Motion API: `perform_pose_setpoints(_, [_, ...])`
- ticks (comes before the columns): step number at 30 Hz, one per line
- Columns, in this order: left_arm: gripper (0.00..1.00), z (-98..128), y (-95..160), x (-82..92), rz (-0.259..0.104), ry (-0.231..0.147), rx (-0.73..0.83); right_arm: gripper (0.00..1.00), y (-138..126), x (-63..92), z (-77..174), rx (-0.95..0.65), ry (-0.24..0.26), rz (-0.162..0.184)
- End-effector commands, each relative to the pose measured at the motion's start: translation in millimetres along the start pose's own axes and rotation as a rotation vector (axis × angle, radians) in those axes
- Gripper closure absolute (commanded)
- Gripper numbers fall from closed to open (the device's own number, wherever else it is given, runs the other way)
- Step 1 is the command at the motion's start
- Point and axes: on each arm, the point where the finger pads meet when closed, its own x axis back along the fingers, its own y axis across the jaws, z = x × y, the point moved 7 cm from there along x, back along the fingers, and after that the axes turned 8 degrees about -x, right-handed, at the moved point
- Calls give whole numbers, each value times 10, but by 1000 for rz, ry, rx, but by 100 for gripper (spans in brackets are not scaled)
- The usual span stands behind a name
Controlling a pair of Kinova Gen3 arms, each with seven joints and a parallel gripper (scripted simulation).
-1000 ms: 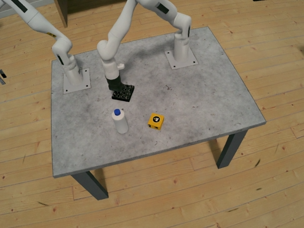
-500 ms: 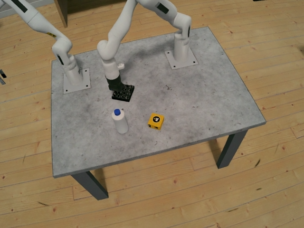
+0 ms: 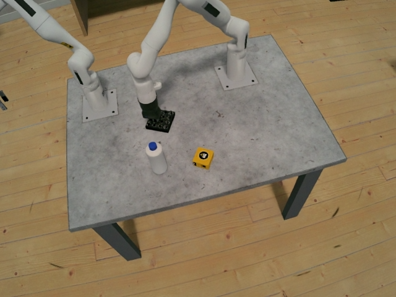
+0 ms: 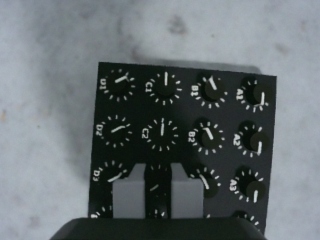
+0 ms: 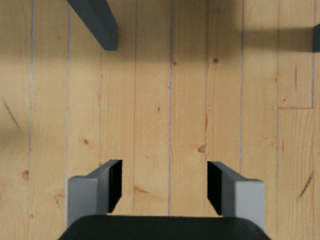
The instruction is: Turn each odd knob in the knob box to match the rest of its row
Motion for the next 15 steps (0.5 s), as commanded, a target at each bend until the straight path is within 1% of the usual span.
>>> perform_pose_setpoints(1, [70, -4, -3, 9, 1, -2, 27, 0, 2, 8, -3, 0, -2, 0])
perform_pose_setpoints(13, [70, -4, -3, 9, 1, -2, 213, 0, 2, 8, -3, 0, -2, 0])
perform_pose_setpoints(15, [70, -4, -3, 9, 1, -2, 213, 0, 2, 8, -3, 0, -2, 0])
